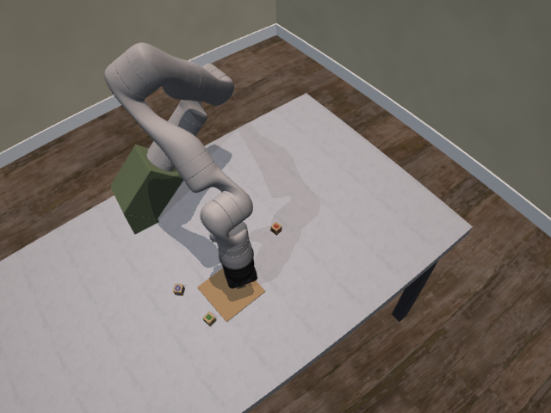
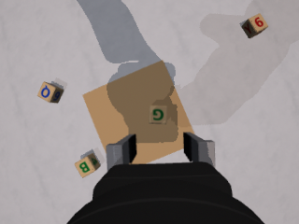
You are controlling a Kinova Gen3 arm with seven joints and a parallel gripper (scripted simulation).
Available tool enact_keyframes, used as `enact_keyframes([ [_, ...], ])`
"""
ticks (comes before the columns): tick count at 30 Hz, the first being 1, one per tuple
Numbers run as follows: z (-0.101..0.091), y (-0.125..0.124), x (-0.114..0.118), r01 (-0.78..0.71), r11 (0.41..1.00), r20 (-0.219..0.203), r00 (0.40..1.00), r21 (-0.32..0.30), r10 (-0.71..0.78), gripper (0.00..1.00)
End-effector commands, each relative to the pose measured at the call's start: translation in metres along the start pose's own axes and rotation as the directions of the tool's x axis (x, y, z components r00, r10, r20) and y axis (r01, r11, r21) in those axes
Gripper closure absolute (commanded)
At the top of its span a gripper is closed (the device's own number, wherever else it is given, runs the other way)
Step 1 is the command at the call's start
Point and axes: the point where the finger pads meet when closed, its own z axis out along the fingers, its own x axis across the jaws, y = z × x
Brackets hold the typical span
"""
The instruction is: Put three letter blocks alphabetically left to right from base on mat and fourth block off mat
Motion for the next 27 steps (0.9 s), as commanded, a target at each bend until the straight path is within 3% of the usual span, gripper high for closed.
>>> enact_keyframes([
  [1, -0.001, 0.001, 0.000, 0.000, 1.000, 0.001, 1.000, -0.002, 0.000, 0.00],
  [18, -0.001, 0.003, -0.003, 0.000, 1.000, 0.001, 1.000, -0.003, 0.000, 0.00],
  [23, -0.001, 0.031, -0.033, 0.003, 1.000, 0.001, 1.000, -0.009, -0.003, 0.00],
  [25, -0.001, 0.031, -0.033, 0.003, 1.000, 0.001, 1.000, -0.009, -0.003, 0.00],
  [27, -0.001, 0.046, -0.053, 0.004, 1.000, 0.002, 1.000, -0.010, -0.004, 0.00],
])
